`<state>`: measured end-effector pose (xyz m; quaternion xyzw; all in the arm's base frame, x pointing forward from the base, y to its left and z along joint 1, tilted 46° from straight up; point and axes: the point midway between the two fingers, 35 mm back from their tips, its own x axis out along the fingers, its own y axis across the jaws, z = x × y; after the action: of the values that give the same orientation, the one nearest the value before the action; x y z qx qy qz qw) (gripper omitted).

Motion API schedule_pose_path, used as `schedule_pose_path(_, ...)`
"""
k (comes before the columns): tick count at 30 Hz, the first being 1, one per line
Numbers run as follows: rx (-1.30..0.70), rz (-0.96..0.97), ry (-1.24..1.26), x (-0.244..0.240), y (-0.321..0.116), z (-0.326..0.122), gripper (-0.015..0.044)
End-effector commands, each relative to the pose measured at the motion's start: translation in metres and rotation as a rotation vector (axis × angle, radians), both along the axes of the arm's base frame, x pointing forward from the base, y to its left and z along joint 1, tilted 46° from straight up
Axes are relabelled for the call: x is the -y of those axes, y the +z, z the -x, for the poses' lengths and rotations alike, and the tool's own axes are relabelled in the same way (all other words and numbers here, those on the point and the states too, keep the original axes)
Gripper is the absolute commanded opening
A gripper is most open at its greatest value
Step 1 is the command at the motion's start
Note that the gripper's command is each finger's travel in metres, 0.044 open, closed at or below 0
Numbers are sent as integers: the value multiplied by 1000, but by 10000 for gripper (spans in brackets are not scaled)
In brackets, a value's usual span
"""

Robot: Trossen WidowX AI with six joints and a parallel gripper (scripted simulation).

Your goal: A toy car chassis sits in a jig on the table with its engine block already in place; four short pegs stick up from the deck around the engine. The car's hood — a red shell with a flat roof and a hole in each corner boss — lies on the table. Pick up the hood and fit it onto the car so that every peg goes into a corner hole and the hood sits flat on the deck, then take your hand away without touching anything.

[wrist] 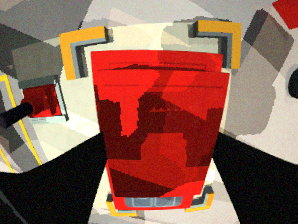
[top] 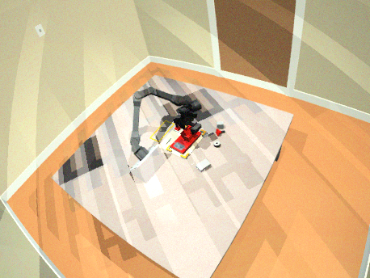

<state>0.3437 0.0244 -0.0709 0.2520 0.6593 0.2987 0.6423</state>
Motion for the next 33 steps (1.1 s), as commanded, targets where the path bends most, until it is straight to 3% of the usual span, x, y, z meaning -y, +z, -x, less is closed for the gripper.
schedule_pose_path(1,6,2,4,2,2,-1,0)
schedule_pose_path(33,6,2,-2,-1,0,0,0)
